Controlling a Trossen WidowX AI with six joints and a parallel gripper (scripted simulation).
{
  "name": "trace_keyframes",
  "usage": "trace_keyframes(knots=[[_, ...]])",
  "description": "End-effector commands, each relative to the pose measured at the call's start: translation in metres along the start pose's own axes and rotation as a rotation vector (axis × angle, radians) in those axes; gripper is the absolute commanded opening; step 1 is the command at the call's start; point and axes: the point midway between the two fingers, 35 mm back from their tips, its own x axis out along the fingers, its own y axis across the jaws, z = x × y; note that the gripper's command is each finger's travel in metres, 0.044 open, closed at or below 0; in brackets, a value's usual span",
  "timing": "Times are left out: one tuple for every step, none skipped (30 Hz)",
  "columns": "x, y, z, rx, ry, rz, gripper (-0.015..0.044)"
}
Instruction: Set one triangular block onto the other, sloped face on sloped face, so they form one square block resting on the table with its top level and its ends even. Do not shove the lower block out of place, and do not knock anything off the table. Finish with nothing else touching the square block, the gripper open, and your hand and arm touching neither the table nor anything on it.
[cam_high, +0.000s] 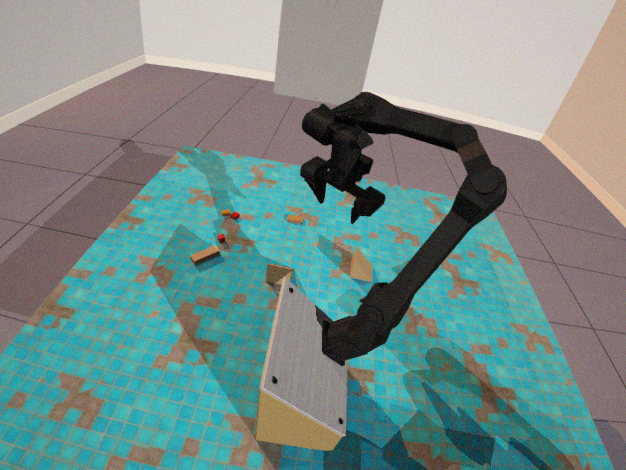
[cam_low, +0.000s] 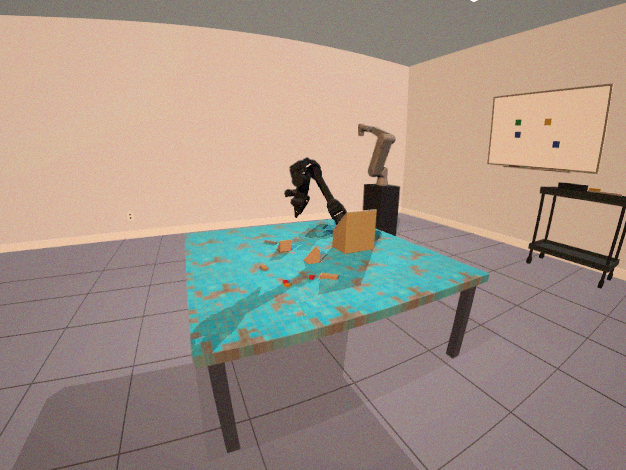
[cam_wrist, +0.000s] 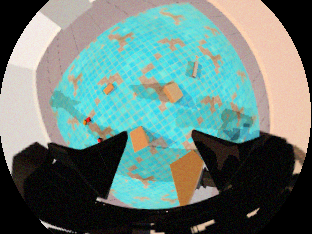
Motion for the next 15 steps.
trace_keyframes(knots=[[0.063,-0.005,0.031,0.525,-0.102,-0.201,0.0440],[0.069,-0.006,0.033,0.575,-0.116,-0.216,0.0440],[0.075,-0.008,0.036,0.624,-0.130,-0.232,0.0440],[0.081,-0.009,0.038,0.672,-0.145,-0.246,0.0440],[0.087,-0.011,0.040,0.720,-0.160,-0.260,0.0440],[0.094,-0.012,0.042,0.768,-0.176,-0.274,0.0440],[0.100,-0.014,0.044,0.815,-0.193,-0.287,0.0440],[0.106,-0.015,0.046,0.861,-0.210,-0.299,0.0440],[0.112,-0.017,0.048,0.907,-0.228,-0.311,0.0440],[0.119,-0.019,0.050,0.953,-0.247,-0.322,0.0440],[0.121,-0.020,0.050,0.968,-0.253,-0.325,0.0440],[0.121,-0.020,0.051,0.973,-0.255,-0.327,0.0440],[0.121,-0.020,0.051,0.973,-0.255,-0.327,0.0440],[0.121,-0.020,0.051,0.973,-0.255,-0.327,0.0440],[0.121,-0.020,0.051,0.973,-0.255,-0.327,0.0440]])
